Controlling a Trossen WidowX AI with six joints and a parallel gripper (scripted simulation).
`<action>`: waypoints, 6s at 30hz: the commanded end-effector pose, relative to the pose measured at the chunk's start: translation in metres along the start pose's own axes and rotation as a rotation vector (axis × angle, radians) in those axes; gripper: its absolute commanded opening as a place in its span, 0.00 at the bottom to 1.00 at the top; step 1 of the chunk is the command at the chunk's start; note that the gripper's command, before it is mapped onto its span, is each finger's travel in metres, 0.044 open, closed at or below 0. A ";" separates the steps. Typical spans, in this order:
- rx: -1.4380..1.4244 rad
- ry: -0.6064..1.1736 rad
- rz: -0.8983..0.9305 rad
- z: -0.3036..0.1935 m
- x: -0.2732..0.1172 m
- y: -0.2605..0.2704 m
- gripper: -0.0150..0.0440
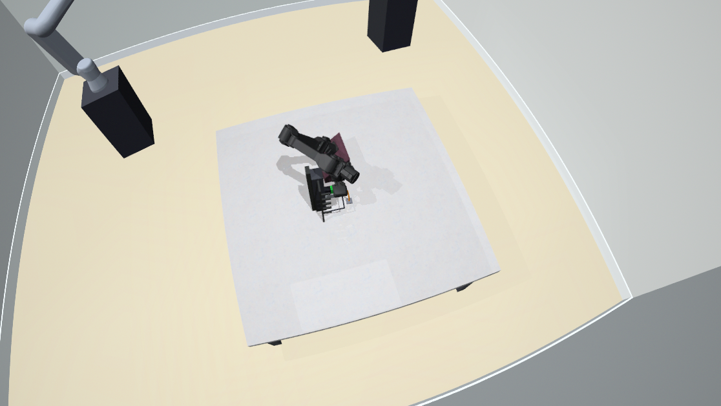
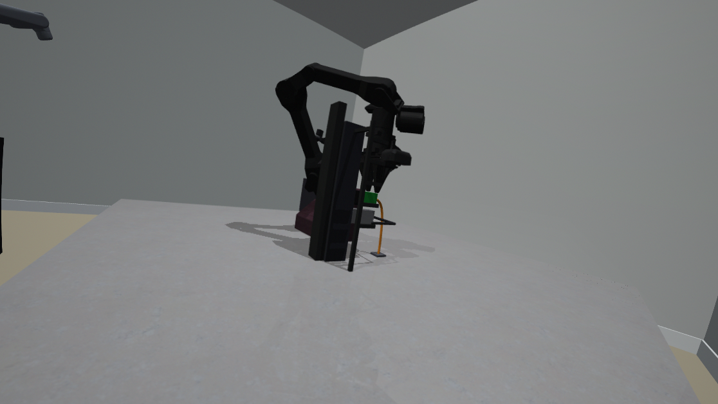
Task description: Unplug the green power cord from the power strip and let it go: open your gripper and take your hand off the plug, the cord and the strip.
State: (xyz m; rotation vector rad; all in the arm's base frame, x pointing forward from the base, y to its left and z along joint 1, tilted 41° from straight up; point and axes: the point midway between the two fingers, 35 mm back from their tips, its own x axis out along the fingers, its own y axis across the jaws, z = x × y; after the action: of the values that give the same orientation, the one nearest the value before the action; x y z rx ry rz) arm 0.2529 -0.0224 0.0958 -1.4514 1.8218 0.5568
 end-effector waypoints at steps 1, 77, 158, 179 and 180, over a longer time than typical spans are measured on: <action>-0.010 0.008 0.002 -0.002 0.002 0.002 0.53; -0.003 0.004 0.009 0.044 0.009 0.000 0.53; -0.002 0.000 0.001 0.014 0.011 -0.001 0.25; -0.006 -0.001 0.001 0.047 0.007 -0.002 0.25; -0.006 -0.001 0.001 0.049 0.007 -0.002 0.25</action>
State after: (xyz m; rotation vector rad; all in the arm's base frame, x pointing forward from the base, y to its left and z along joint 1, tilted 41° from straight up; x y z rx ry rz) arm 0.2543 -0.0264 0.0765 -1.4958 1.9140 0.4991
